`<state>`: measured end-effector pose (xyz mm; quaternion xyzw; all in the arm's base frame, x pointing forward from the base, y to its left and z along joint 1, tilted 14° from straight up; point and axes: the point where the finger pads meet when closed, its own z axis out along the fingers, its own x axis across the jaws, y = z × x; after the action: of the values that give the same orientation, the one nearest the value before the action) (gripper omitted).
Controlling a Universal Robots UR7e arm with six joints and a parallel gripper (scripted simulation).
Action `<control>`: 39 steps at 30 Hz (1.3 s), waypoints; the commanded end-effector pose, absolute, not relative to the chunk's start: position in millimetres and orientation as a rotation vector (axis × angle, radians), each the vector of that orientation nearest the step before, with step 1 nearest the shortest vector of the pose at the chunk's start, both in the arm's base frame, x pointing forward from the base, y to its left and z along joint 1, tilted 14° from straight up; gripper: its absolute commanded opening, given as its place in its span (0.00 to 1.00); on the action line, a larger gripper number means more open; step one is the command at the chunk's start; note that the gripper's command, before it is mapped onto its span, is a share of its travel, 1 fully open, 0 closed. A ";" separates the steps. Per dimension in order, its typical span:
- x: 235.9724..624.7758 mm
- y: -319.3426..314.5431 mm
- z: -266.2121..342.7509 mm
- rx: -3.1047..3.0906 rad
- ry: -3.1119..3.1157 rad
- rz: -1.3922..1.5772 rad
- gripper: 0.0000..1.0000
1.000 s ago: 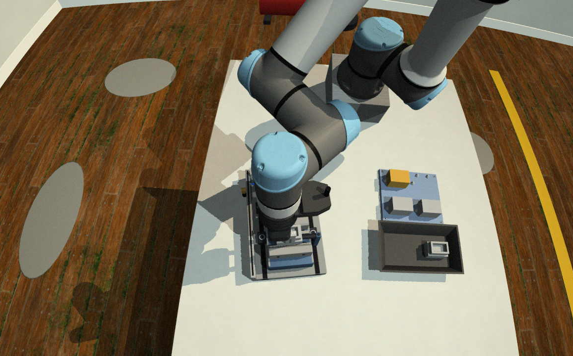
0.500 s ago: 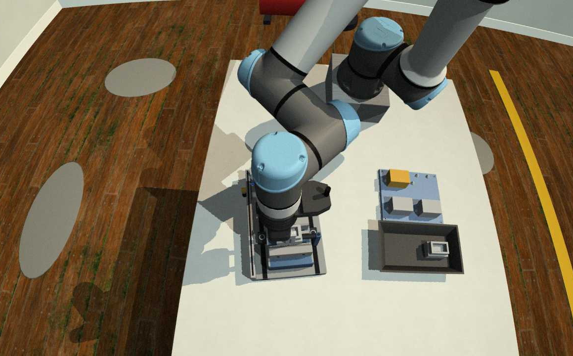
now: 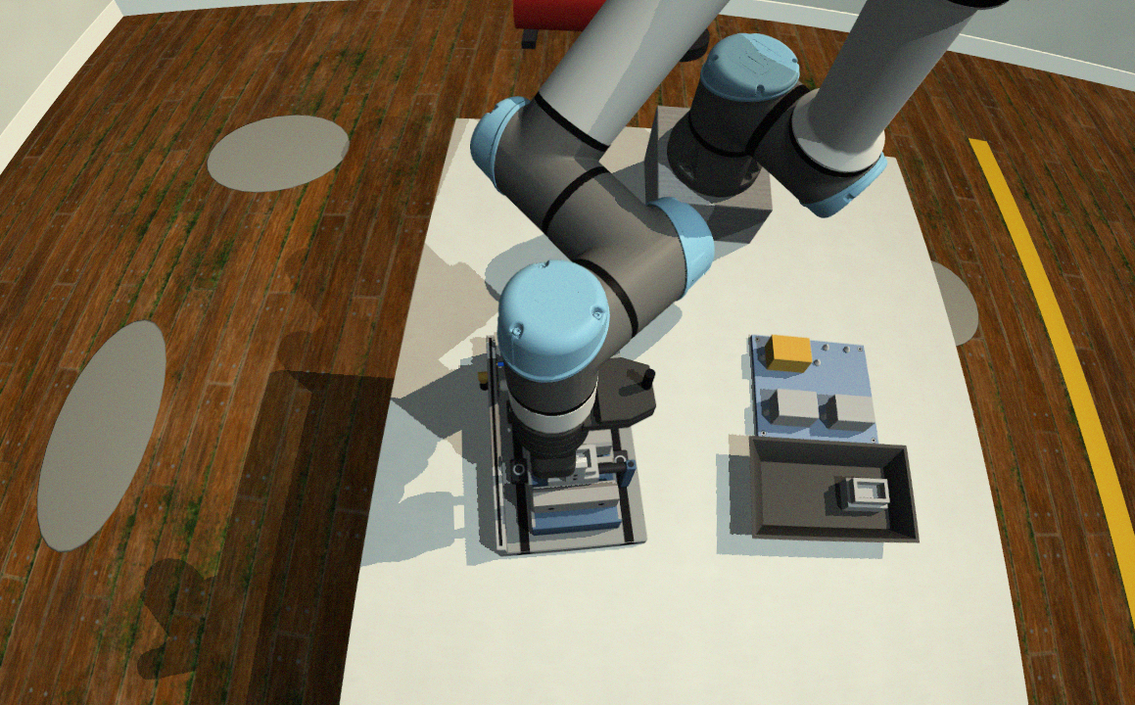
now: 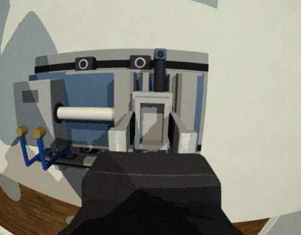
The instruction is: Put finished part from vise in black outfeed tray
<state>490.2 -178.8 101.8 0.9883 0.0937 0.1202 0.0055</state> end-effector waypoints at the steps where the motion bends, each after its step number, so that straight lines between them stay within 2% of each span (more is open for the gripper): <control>1: 490.4 -179.0 102.4 3.093 0.293 0.378 0.00; 39: 485.7 -179.2 121.4 3.093 0.293 0.378 0.00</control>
<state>487.0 -178.9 114.5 0.9883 0.0936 0.1202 0.0055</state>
